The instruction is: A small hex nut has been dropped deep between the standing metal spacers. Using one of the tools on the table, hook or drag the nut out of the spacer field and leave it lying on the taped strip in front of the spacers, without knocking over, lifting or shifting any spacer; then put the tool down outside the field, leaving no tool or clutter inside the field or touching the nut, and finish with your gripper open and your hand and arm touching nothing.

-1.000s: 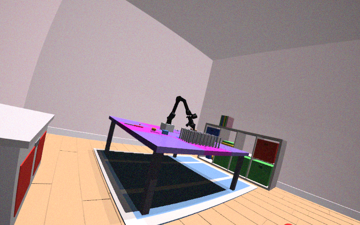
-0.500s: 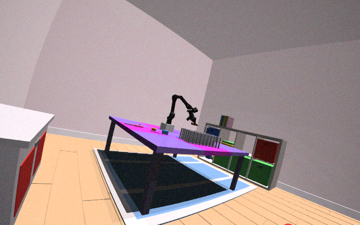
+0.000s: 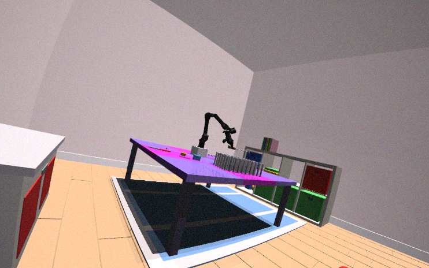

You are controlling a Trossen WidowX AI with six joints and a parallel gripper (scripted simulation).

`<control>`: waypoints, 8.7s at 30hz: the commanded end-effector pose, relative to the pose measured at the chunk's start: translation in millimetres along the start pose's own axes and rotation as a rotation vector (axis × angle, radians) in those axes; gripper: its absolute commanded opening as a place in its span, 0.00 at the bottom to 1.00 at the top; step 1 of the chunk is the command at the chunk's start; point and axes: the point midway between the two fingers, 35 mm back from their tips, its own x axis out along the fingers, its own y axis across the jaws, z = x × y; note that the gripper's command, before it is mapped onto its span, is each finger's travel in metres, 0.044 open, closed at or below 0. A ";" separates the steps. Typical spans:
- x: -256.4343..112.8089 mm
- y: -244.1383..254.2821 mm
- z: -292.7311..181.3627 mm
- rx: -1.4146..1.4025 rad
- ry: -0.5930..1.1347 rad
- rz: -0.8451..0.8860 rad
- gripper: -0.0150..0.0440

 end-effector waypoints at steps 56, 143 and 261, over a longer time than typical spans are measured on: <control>23.5 232.8 113.4 0.935 0.025 0.639 0.25; 77.8 280.5 138.3 0.931 0.027 0.640 0.25; 94.4 356.8 105.8 0.928 0.035 0.644 0.25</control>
